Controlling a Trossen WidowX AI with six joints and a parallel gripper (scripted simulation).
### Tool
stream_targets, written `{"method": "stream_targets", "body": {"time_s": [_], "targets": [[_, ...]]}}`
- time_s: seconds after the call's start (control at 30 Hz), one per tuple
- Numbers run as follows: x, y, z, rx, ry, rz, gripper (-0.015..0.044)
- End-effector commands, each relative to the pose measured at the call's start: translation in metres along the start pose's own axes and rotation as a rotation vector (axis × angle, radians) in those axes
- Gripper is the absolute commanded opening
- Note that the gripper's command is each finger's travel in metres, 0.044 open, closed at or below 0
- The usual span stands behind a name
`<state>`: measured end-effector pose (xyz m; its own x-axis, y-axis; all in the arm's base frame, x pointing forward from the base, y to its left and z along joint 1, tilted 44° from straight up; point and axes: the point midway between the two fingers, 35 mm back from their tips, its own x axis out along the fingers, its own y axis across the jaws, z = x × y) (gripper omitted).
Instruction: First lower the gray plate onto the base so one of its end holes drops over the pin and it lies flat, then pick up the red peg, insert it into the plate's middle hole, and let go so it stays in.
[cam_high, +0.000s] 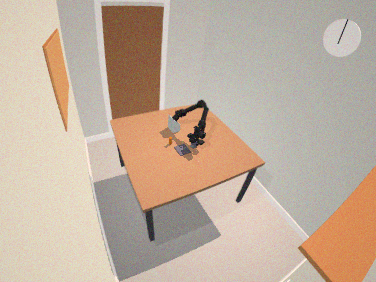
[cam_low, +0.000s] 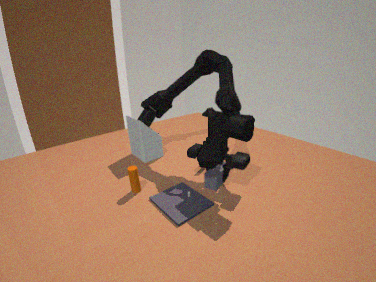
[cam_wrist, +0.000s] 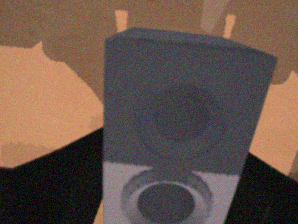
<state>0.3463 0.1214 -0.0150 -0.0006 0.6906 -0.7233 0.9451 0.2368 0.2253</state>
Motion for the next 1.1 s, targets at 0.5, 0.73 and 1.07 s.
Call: {"method": "stream_targets", "body": {"time_s": [0.5,0.73,1.07], "targets": [[-0.019,0.002,0.001,0.004,-0.002,-0.001,0.0000],[-0.040,0.003,0.002,-0.001,-0.006,0.000,0.0000],[-0.070,0.003,0.001,-0.003,-0.009,0.000,0.0000]]}}
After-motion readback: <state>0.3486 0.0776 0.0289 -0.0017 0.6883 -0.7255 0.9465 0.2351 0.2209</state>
